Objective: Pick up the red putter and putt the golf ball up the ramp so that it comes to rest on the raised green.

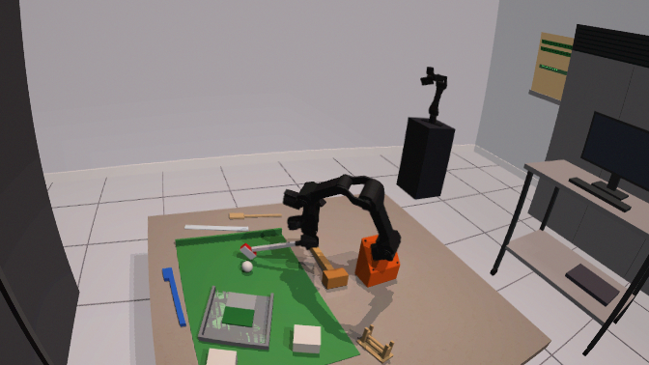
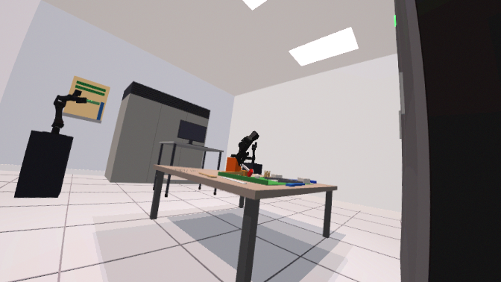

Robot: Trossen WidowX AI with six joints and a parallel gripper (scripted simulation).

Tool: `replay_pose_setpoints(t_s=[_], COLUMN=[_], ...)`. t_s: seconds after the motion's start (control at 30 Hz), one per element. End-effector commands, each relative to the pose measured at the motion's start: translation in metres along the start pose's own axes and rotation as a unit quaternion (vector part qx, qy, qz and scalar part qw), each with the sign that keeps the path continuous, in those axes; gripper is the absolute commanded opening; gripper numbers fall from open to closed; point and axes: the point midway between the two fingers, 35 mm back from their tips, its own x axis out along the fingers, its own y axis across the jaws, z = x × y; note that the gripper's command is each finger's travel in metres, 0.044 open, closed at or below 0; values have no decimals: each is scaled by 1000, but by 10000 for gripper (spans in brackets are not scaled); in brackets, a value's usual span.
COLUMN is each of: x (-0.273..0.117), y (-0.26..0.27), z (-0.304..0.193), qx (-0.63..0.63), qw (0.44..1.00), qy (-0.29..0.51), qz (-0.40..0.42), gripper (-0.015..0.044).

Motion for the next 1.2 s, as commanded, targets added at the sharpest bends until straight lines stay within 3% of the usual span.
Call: replay_pose_setpoints(t_s=[0.0,1.17], x=[7,14], y=[0,-28], z=[0,-3], qx=[4,7], qw=[1000,1000], qy=[-3,-1], qz=[4,5], gripper=[0,0])
